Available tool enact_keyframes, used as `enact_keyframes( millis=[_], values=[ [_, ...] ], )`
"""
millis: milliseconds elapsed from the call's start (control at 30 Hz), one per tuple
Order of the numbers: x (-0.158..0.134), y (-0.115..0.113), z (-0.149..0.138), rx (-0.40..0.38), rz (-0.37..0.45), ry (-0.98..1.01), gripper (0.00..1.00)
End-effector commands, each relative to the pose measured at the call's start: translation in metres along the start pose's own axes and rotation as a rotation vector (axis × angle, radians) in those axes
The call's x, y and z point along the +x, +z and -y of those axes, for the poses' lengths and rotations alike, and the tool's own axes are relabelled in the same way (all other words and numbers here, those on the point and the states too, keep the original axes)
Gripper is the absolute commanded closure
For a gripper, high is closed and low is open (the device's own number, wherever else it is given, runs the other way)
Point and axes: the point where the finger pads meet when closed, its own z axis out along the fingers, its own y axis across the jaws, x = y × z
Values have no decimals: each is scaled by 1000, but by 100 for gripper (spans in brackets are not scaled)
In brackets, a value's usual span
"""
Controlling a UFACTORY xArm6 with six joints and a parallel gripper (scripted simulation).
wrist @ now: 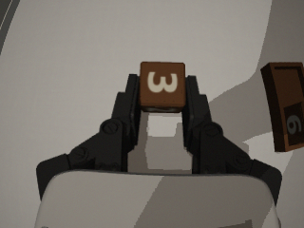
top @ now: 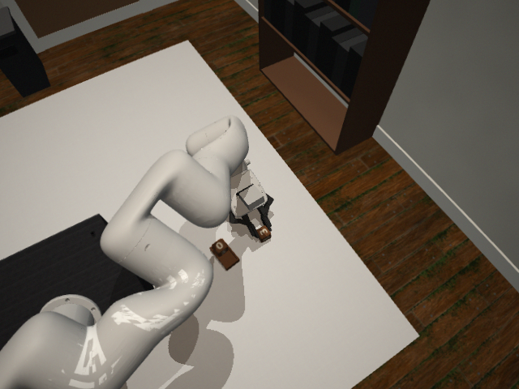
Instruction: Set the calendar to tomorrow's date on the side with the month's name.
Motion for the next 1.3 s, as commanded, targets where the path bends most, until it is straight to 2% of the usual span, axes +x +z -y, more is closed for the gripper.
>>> enact_keyframes(
  millis=[0,433,900,1267],
  values=[
    [1,-1,1,1,1,3,73],
    [6,-4,1,1,1,3,73],
    [48,-34,1,1,1,3,73],
    [59,-41,1,1,1,3,73]
  ],
)
